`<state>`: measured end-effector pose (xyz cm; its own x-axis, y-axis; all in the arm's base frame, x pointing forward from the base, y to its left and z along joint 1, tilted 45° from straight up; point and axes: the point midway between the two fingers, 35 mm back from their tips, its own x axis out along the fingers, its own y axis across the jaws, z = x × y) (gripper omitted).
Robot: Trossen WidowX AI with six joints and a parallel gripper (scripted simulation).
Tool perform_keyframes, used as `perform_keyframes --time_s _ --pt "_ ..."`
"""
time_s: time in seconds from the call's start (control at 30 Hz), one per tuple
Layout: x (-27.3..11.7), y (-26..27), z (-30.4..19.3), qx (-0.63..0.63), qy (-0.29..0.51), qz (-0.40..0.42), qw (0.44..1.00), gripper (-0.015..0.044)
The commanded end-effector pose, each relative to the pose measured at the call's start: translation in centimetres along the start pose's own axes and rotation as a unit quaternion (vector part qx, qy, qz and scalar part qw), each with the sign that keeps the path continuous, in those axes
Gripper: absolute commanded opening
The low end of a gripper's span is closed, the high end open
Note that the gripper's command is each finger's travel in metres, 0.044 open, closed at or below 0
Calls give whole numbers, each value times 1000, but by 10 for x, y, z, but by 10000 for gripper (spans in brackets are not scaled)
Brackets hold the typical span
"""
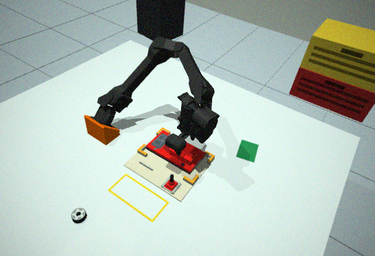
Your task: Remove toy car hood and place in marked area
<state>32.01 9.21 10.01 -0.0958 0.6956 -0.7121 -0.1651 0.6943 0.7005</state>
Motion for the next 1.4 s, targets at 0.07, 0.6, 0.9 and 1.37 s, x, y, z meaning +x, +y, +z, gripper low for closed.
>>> perform_keyframes --time_s 0.07,0.6,0.9,1.37 --pt "6 1 -2 4 2 4 1000 440" --pt "15 2 -3 3 2 4 1000 440" --pt "19 2 -3 3 2 4 1000 440" --pt "26 2 -3 3 2 4 1000 440"
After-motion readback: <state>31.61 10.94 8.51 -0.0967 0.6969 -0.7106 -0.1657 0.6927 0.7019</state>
